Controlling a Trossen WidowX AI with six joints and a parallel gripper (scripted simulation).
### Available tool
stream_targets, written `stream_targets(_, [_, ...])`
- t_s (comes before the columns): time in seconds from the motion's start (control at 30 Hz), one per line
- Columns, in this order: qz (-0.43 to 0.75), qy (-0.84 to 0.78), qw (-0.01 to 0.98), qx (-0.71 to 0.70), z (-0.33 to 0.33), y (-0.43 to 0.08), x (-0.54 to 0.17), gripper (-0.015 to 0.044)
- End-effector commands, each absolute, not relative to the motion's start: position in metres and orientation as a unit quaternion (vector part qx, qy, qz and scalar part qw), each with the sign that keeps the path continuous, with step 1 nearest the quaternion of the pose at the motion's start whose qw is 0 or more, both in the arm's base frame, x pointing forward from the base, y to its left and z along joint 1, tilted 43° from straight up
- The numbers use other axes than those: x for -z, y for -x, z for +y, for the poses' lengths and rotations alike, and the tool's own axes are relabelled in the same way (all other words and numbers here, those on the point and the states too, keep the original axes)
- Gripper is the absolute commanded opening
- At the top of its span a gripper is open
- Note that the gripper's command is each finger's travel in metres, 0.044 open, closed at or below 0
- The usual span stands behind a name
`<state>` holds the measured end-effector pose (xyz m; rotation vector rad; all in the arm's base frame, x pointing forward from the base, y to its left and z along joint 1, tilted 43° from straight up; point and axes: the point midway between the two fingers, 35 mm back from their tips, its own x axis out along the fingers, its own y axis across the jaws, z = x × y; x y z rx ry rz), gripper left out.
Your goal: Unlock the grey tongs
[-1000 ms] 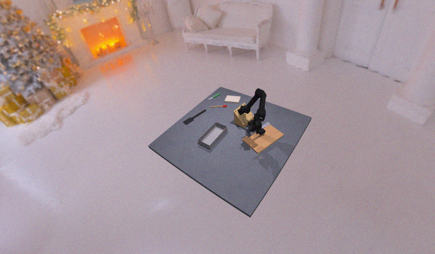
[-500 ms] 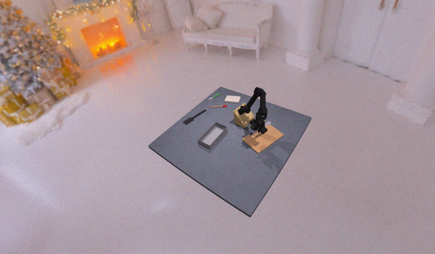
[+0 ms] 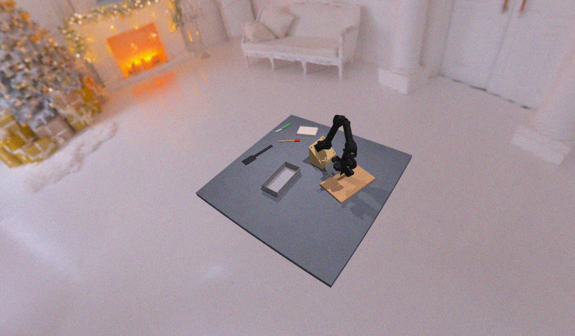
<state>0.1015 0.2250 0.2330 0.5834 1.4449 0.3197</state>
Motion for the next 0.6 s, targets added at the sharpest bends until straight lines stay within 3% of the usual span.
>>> stream_targets(0.0, [0.624,-0.263,0.726,-0.120,0.2210,-0.0998,-0.2325,-0.0150])
stream_targets(0.57, [0.507,-0.291,0.809,-0.067,0.2129,-0.0963,-0.2414,-0.0150])
